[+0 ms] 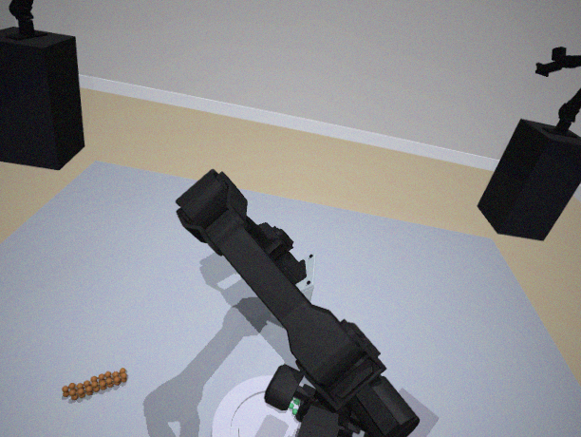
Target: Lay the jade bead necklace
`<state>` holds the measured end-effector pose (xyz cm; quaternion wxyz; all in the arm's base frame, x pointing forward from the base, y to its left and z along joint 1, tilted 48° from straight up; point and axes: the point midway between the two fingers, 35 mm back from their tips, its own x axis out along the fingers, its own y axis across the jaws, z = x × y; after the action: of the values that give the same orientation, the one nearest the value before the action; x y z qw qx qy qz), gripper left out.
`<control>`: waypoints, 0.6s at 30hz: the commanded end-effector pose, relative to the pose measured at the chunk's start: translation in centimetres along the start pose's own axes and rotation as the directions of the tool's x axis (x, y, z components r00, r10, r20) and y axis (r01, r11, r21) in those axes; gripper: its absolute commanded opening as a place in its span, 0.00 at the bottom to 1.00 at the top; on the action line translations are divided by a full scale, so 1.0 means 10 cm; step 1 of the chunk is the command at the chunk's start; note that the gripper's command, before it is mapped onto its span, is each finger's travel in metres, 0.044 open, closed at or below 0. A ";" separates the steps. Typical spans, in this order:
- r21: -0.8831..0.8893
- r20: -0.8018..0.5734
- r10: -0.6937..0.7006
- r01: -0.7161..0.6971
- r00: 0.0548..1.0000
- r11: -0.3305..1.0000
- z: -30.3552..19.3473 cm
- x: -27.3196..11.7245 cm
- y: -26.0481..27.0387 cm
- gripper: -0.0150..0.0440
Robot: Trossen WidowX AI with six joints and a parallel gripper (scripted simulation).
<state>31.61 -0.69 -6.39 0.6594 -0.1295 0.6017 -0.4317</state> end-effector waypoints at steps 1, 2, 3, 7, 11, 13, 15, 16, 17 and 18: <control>0.001 -0.002 -0.002 0.002 1.000 1.000 0.00 0.00 -0.01 0.48; 0.001 -0.002 -0.002 0.002 1.000 1.000 0.00 0.00 -0.01 0.52; 0.001 -0.002 -0.002 0.002 1.000 1.000 0.00 0.00 -0.01 0.57; 0.001 -0.002 -0.002 0.002 1.000 1.000 0.00 0.00 -0.01 0.74; -0.003 -0.001 -0.003 0.003 1.000 1.000 -0.01 -0.04 -0.01 0.92; -0.005 -0.004 -0.006 0.006 1.000 1.000 -0.01 -0.01 -0.01 1.00; -0.006 -0.002 -0.006 0.006 1.000 1.000 -0.01 -0.05 -0.01 1.00; -0.006 -0.001 -0.005 0.005 1.000 1.000 -0.01 -0.07 -0.01 1.00; -0.006 0.000 -0.005 0.005 1.000 1.000 -0.01 -0.07 -0.01 1.00; -0.006 0.000 -0.005 0.005 1.000 1.000 -0.01 -0.07 -0.01 1.00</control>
<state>31.39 -0.58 -6.09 0.6548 -0.1351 0.6049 -0.4326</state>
